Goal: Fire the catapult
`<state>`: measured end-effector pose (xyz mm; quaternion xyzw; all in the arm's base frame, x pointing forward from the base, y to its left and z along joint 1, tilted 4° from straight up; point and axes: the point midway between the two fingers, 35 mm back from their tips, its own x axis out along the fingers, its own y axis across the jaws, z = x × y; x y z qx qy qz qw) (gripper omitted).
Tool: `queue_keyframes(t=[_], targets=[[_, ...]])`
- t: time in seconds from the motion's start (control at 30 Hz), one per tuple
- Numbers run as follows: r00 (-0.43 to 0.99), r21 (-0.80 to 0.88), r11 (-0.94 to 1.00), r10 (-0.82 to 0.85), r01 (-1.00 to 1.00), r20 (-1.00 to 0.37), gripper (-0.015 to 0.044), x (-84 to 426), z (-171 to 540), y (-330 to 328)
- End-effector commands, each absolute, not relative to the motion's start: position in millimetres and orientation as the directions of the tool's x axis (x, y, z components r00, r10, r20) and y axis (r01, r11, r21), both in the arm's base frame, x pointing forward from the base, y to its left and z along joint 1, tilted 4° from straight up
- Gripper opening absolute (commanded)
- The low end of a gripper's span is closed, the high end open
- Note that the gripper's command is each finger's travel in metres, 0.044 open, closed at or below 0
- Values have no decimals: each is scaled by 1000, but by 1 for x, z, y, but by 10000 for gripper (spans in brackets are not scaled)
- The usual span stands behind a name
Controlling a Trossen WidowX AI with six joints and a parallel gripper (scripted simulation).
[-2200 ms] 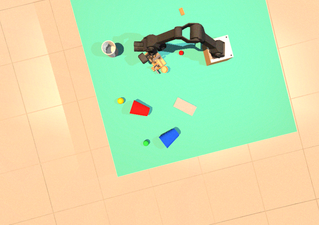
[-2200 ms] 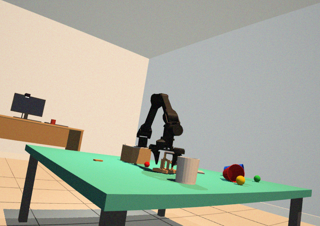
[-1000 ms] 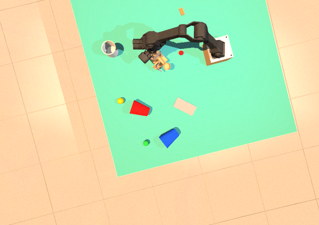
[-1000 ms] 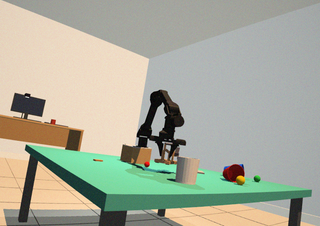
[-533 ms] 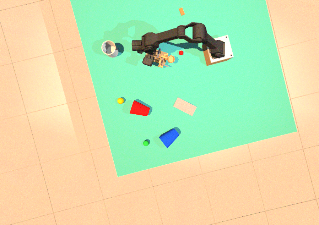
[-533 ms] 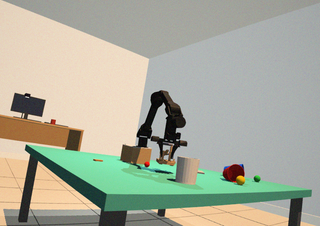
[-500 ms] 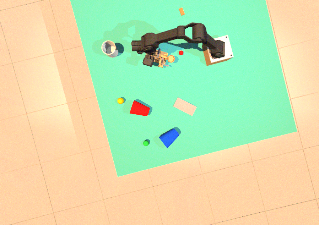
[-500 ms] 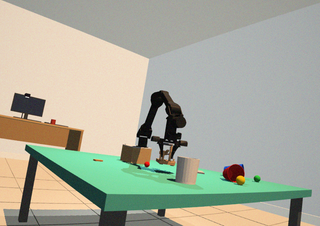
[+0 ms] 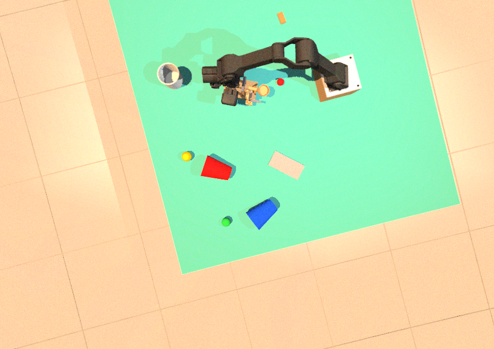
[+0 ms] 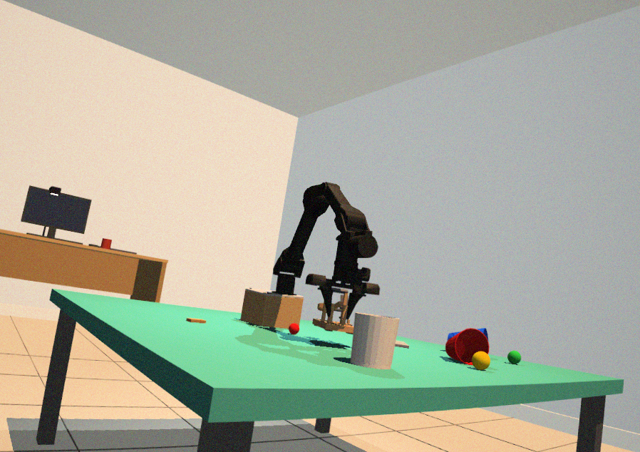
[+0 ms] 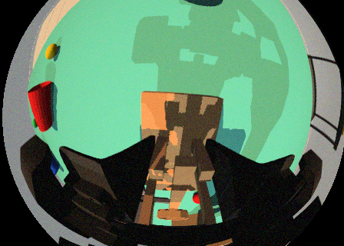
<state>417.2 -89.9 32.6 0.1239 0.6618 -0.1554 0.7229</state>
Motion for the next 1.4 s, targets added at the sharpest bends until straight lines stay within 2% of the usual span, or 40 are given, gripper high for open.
queue_keyframes(t=[0.0,0.97,1.37], targets=[[75,-24,924,-57,382,-996,0,418,27,-89],[74,-27,921,-60,388,-995,0,421,-6,-91],[74,-27,921,-60,388,-995,315,421,-6,-91]])
